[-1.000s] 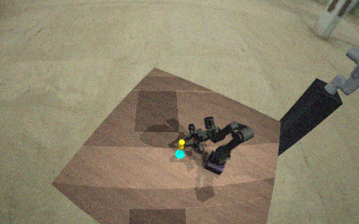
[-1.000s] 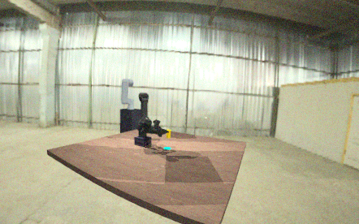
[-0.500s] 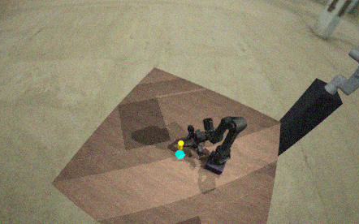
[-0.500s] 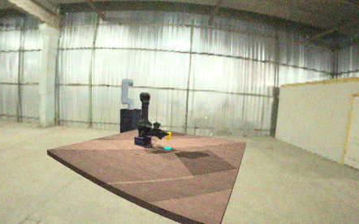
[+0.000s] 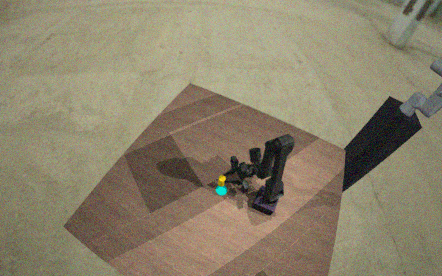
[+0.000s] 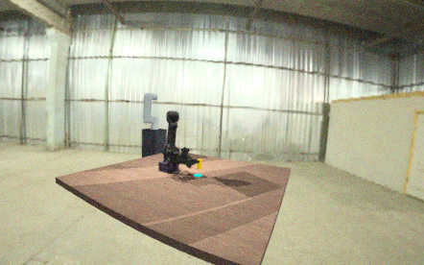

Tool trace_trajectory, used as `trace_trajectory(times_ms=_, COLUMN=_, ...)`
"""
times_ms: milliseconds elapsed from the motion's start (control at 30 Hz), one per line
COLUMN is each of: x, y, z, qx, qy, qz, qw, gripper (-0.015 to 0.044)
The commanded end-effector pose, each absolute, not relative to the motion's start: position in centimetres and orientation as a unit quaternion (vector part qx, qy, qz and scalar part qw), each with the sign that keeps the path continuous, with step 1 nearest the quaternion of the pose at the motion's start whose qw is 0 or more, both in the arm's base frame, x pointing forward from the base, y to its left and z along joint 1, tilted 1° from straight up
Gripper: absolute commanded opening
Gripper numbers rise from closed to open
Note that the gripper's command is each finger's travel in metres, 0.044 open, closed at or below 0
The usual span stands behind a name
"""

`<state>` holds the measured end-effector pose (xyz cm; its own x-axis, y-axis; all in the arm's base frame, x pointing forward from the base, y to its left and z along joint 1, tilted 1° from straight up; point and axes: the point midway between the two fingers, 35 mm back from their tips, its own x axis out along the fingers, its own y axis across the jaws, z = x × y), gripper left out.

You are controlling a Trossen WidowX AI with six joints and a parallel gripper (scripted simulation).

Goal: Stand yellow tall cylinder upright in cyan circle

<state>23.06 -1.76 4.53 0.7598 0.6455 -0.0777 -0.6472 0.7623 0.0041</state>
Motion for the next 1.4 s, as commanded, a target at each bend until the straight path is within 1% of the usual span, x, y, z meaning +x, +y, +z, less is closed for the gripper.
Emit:
trace_trajectory(times_ms=0, x=23.0, y=-1.6, z=4.1, qx=-0.009, qy=0.037, qz=0.346, qw=0.938, gripper=0.0105)
trace_trajectory(times_ms=1367, x=22.0, y=-0.8, z=-0.7, qx=-0.009, qy=0.038, qz=0.345, qw=0.938, gripper=0.0105)
